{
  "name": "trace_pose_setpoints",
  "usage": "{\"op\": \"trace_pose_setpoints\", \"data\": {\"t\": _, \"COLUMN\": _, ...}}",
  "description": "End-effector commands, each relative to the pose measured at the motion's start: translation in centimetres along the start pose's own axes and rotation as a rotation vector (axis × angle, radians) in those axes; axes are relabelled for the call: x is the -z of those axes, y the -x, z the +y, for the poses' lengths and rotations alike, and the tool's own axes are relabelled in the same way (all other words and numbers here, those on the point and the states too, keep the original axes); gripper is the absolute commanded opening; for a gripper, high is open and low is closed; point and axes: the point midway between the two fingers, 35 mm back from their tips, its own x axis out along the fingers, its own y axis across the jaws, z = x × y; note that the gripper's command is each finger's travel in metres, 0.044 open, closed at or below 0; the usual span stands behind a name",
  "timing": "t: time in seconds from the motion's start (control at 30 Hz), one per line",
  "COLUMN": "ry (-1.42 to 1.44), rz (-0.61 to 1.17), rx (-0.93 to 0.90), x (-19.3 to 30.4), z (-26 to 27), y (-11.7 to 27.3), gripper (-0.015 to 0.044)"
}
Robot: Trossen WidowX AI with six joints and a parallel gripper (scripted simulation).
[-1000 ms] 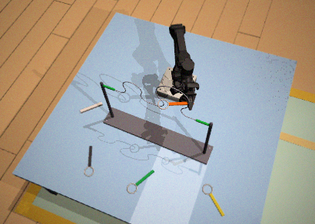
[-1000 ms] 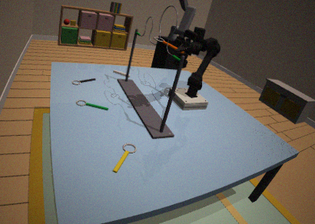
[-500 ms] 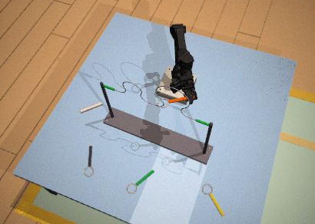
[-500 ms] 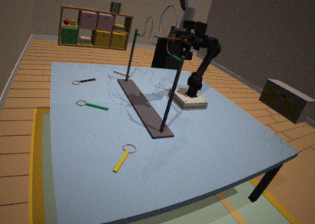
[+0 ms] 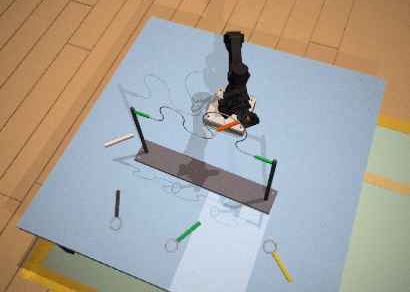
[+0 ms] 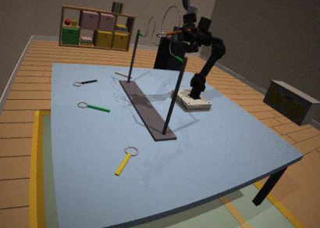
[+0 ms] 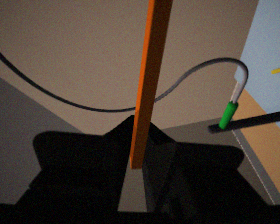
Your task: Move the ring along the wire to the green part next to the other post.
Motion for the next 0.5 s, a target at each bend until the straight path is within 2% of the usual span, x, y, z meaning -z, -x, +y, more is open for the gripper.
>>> {"op": "trace_pose_setpoints", "data": {"t": 0.0, "ry": -0.055, "rz": 0.015, "rx": -0.034, "x": 0.2, "z": 1.4, "y": 0.3, "gripper": -0.0150}}
{"op": "trace_pose_setpoints", "data": {"t": 0.47, "ry": -0.100, "rz": 0.021, "rx": -0.046, "x": -0.1, "z": 3.2, "y": 0.6, "gripper": -0.0150}}
